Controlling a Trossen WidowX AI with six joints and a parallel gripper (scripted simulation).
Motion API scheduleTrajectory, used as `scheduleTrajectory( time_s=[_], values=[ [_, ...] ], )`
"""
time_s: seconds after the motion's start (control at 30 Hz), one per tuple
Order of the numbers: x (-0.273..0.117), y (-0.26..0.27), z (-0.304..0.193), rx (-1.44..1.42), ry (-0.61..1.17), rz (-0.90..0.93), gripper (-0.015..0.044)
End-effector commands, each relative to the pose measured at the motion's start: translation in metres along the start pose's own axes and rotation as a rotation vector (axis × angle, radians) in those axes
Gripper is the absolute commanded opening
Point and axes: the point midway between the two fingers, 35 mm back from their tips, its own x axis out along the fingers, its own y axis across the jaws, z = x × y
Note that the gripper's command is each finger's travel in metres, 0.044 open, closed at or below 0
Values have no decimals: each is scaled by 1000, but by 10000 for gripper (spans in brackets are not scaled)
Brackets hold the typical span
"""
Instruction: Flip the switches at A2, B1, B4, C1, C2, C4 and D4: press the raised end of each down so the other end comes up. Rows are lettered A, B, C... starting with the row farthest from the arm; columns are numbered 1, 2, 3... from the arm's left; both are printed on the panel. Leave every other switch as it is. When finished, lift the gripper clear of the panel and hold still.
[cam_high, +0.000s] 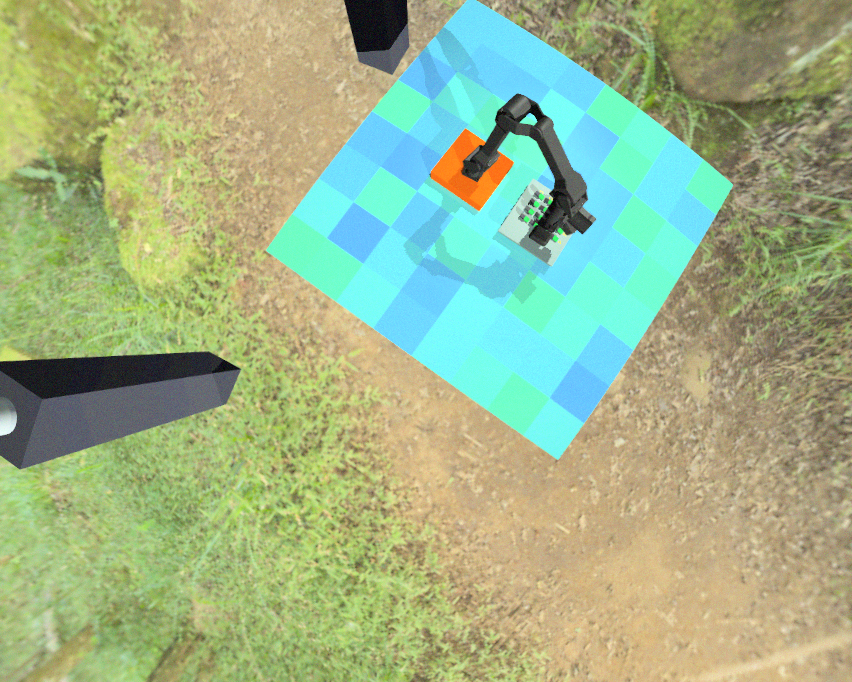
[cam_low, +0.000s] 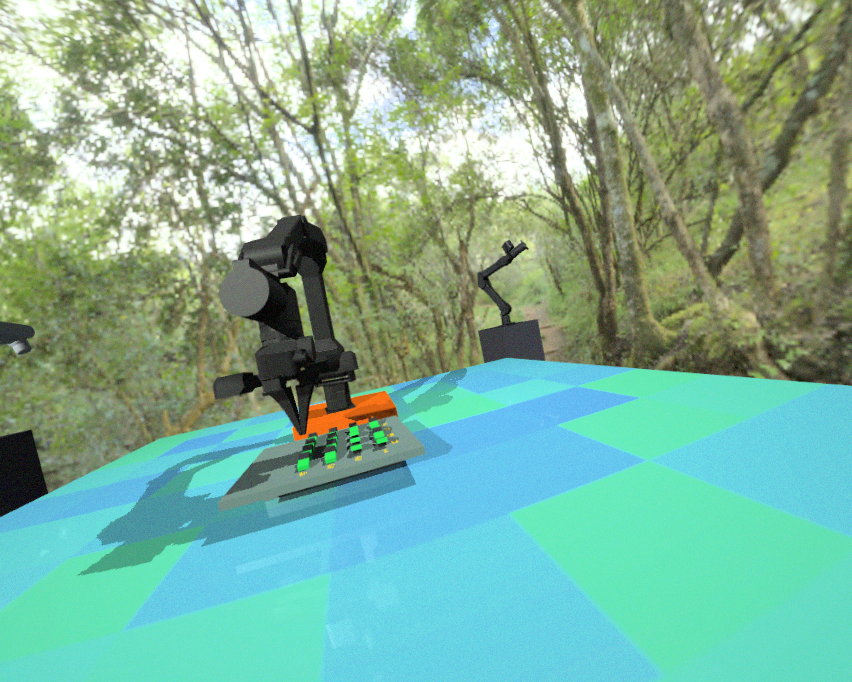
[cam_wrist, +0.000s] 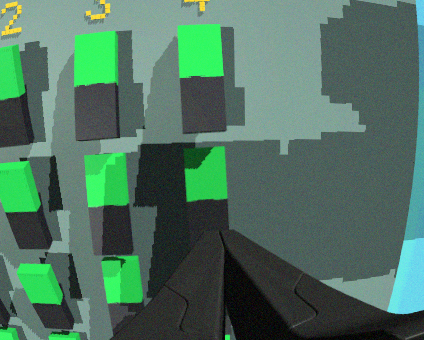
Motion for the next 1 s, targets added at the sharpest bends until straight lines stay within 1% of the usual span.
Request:
scheduleTrajectory(
  time_s=[0.0,0.2,0.97],
  values=[
    [9,1,-4,-4,18,7,0],
    [17,1,-4,-4,18,7,0],
    [17,1,-4,-4,18,7,0]
  ],
)
